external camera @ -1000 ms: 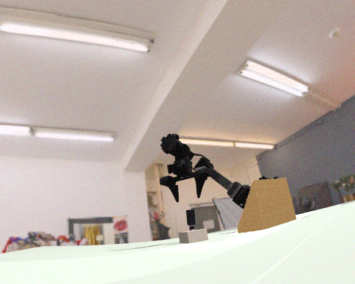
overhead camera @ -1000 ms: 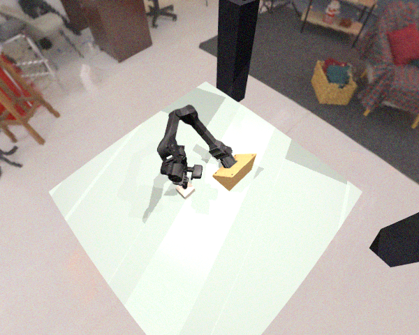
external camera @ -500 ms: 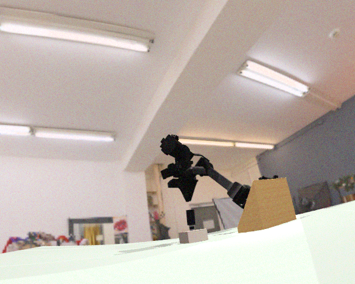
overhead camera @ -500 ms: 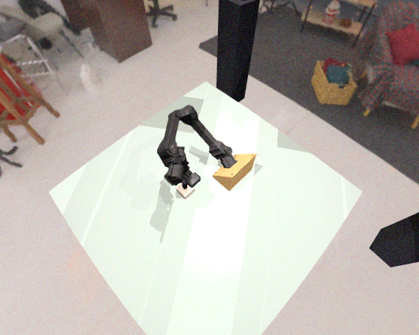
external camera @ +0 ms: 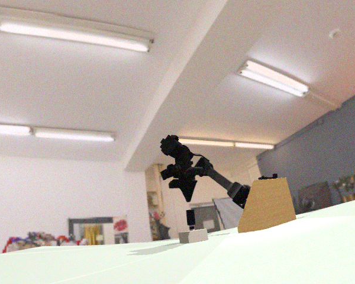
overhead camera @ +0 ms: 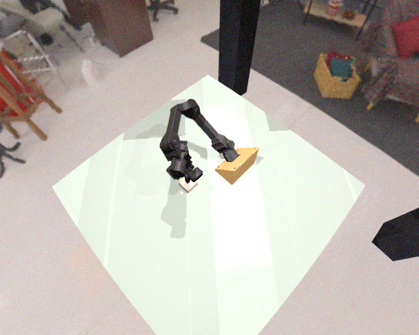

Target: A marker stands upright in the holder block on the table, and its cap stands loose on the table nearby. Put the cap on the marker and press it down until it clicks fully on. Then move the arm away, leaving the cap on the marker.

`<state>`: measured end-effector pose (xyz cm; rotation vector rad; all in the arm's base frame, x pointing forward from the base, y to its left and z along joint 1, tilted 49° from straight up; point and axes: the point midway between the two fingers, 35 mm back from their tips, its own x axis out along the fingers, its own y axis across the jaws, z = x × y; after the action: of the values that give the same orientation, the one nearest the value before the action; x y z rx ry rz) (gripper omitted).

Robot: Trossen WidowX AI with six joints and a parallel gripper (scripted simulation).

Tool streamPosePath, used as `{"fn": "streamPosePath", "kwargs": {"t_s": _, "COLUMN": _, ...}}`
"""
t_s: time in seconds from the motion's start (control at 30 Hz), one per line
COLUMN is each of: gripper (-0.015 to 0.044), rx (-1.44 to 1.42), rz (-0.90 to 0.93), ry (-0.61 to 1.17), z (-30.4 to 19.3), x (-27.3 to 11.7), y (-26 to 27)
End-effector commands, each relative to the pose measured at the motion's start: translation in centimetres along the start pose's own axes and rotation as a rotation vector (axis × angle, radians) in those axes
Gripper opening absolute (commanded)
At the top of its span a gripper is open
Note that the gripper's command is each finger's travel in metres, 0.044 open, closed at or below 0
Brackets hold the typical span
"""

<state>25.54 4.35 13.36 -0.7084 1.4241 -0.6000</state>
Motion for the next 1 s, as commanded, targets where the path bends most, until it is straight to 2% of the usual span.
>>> {"fn": "streamPosePath", "kwargs": {"t_s": 0.0, "gripper": 0.0, "rx": 0.005, "rz": 0.002, "ry": 0.002, "z": 0.0, "x": 0.4, "y": 0.1}}
{"fn": "streamPosePath", "kwargs": {"t_s": 0.8, "gripper": 0.0, "rx": 0.005, "rz": 0.002, "ry": 0.001, "z": 0.0, "x": 3.9, "y": 0.0}}
{"fn": "streamPosePath", "kwargs": {"t_s": 0.97, "gripper": 0.0, "rx": 0.01, "rz": 0.006, "ry": -0.001, "z": 0.1, "x": 3.4, "y": 0.1}}
